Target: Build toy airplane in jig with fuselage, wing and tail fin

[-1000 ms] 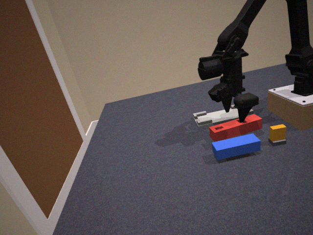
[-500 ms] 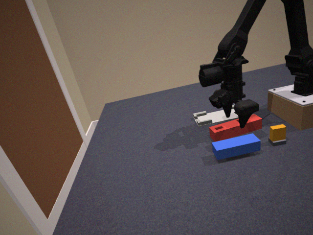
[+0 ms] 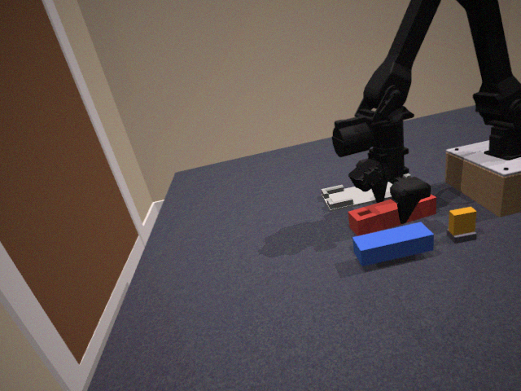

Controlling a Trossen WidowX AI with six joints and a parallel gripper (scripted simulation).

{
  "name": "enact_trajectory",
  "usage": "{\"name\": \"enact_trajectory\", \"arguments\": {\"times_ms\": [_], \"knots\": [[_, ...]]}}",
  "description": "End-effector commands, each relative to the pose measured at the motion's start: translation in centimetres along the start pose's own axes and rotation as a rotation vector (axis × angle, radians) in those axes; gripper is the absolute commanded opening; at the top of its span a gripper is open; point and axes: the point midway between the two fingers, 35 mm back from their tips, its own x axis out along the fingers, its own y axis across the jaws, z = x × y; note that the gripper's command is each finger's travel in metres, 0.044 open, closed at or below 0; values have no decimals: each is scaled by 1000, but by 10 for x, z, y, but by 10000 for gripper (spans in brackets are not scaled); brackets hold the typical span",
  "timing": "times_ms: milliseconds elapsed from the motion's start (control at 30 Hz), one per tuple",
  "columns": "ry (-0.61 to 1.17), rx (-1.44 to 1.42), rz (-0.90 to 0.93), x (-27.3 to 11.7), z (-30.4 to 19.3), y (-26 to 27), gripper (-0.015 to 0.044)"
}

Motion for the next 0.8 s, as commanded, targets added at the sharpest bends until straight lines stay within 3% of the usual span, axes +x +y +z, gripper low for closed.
{"name": "enact_trajectory", "arguments": {"times_ms": [0,133,467,700,767], "knots": [[5,-4,-5,8,-3,-1,440],[5,-4,-5,12,-3,-1,440],[5,-4,-5,12,-3,-1,177],[5,-4,-5,12,-3,-1,131],[5,-4,-5,12,-3,-1,78]]}}
